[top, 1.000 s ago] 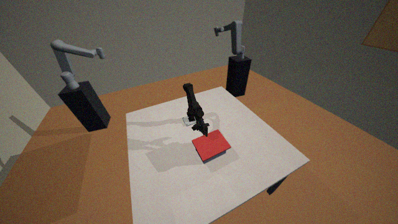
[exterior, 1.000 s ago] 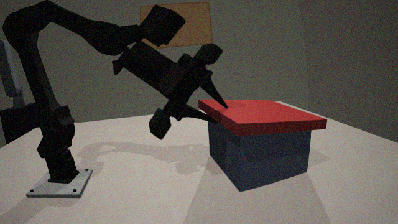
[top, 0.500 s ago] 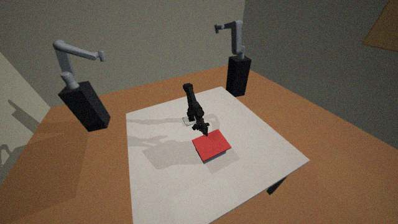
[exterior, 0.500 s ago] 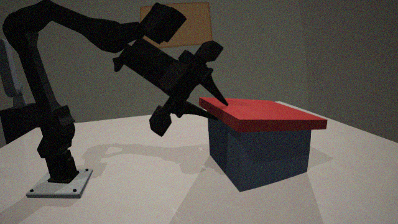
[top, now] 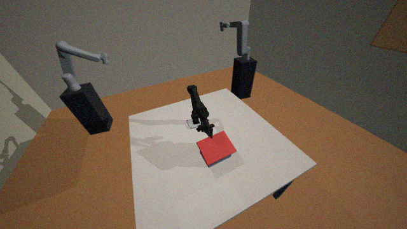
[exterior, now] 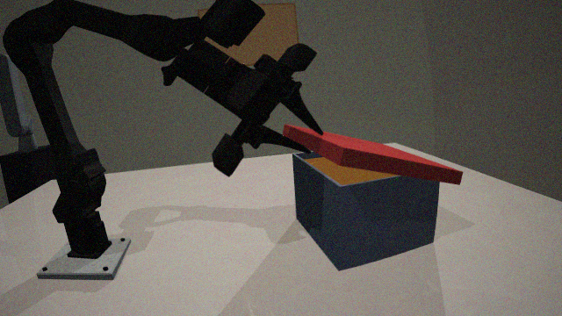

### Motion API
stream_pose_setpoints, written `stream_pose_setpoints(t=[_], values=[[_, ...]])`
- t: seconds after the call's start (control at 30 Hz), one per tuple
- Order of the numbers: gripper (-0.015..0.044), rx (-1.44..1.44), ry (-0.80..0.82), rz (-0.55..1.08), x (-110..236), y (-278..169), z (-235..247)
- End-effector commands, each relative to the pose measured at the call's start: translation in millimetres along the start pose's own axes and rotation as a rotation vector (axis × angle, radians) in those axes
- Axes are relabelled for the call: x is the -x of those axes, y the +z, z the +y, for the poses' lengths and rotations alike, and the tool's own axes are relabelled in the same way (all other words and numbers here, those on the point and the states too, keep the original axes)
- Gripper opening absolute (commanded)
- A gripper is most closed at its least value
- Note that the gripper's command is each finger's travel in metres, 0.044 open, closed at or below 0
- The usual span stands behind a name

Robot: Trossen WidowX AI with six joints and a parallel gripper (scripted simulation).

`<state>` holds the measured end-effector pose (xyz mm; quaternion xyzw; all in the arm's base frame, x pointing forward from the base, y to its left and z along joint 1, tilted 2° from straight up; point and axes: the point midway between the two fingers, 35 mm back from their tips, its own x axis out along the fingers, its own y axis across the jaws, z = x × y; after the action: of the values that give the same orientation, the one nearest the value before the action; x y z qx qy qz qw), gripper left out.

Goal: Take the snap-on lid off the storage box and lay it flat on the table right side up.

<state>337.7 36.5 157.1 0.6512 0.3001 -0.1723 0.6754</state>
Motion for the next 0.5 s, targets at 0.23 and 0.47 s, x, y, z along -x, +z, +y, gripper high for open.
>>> stream_pose_setpoints(t=[0.23,0.47], values=[[0.0,-0.005,-0.003,-0.004,5.5,0.6,14.1],[0.0,-0.005,-0.002,-0.004,8.1,0.6,24.0]])
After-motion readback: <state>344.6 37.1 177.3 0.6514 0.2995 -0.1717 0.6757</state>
